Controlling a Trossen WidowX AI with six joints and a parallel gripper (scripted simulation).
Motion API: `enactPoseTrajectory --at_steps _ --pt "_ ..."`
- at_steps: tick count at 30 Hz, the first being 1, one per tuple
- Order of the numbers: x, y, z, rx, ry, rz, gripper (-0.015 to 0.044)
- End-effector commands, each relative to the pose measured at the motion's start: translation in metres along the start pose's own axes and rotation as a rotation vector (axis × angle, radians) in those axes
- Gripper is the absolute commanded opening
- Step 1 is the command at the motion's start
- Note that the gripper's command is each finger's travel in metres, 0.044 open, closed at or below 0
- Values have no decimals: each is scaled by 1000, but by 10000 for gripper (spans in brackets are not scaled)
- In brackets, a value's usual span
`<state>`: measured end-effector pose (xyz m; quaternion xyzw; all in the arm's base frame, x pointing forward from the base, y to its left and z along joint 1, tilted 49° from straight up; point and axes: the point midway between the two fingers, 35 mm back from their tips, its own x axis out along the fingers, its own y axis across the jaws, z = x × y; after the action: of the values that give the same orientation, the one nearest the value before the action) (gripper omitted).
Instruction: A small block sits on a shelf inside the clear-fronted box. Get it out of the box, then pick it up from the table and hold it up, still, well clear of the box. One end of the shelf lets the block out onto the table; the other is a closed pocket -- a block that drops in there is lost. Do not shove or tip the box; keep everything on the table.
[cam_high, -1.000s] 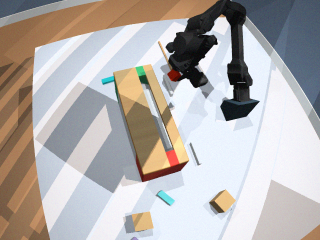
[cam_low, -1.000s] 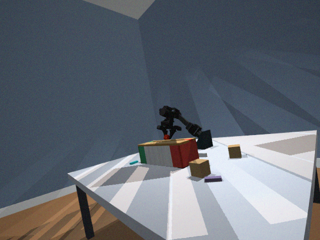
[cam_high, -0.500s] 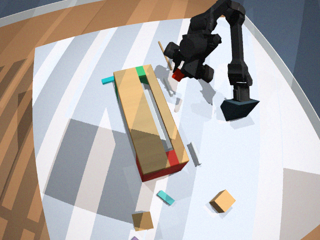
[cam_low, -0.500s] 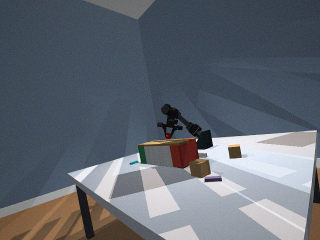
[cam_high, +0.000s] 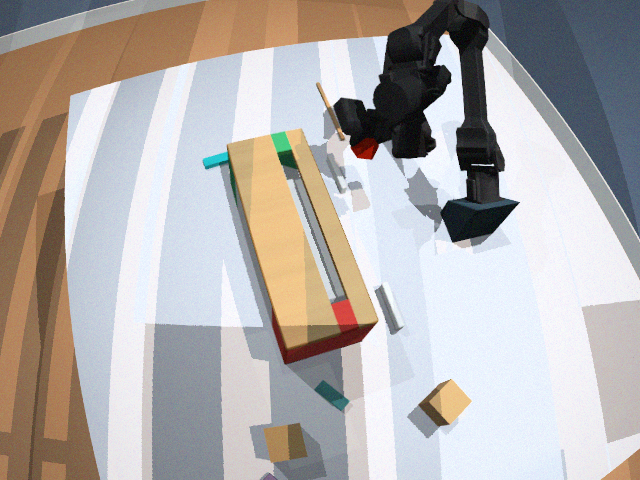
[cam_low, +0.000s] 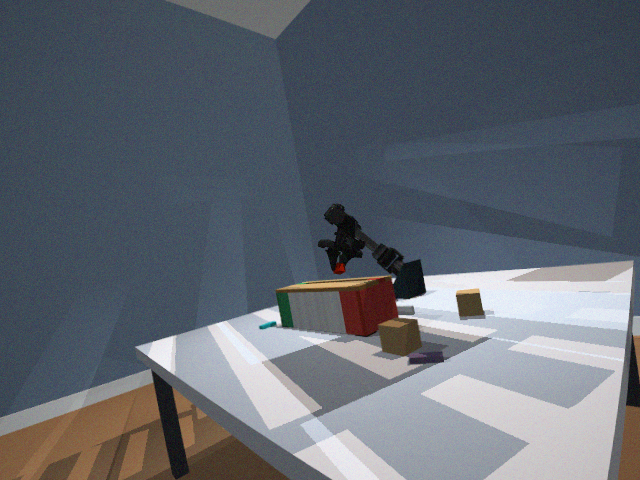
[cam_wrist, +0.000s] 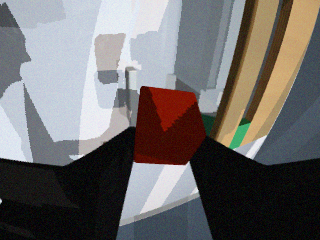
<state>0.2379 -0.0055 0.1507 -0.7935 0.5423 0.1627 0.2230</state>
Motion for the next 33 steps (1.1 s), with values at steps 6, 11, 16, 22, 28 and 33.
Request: enactPoseTrajectory --at_steps 6,11,16,22,28,33 --pt "-10 -1 -2 -426 41 -22 0" --pt "-15 -2 -2 -644 63 -26 0" --pt "-20 -2 -3 -861 88 -28 0" --pt "-25 -2 -3 -1056 113 -26 0" --pt "-25 -2 -3 -1056 113 -26 0" --pt "-25 -2 -3 -1056 113 -26 0"
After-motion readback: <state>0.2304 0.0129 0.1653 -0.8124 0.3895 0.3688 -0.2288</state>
